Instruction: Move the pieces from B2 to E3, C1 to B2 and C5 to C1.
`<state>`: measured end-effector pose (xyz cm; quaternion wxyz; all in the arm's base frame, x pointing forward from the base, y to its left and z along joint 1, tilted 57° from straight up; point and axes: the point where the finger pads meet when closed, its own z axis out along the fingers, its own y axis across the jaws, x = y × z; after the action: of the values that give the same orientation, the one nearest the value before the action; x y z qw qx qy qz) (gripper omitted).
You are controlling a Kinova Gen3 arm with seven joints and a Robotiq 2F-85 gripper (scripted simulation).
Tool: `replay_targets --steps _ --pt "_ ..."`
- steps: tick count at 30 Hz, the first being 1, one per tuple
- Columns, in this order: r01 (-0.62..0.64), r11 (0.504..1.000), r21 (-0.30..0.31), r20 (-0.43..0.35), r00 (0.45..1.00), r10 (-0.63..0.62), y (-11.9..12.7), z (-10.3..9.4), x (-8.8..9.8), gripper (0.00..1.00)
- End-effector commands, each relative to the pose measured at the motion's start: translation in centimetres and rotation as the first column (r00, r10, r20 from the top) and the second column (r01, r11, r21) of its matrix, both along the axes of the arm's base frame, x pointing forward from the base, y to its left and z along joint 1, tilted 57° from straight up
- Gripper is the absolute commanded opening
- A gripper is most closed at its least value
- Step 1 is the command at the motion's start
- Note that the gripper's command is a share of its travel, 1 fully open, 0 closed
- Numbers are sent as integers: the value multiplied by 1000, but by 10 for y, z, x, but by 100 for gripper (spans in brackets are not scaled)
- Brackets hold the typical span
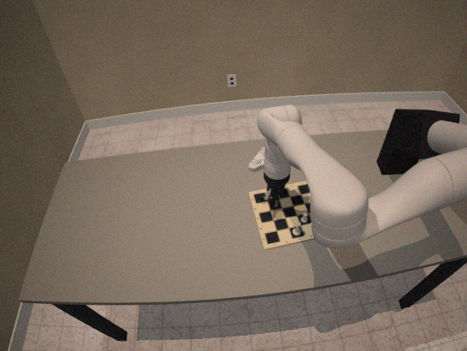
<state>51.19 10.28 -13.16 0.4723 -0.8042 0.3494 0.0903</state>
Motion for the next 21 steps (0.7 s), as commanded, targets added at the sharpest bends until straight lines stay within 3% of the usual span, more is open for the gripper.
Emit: replay_targets --steps 1,4,5,9,10,12,13,18,19,21 --pt "2 1000 -1 1 1000 -2 -1 0 0 0" --pt "2 1000 -1 1 1000 -2 -1 0 0 0" --pt "2 1000 -1 1 1000 -2 -1 0 0 7" --pt "2 1000 -1 1 1000 -2 -1 0 0 7" --pt "2 1000 -1 1 1000 -2 -1 0 0 13" --pt "2 1000 -1 1 1000 -2 -1 0 0 13" --pt "2 1000 -1 1 1000 -2 -1 0 0 20" --pt "2 1000 -1 1 1000 -2 -1 0 0 27" --pt "2 1000 -1 1 1000 -2 -1 0 0 34" --pt "2 1000 -1 1 1000 -2 -1 0 0 34"
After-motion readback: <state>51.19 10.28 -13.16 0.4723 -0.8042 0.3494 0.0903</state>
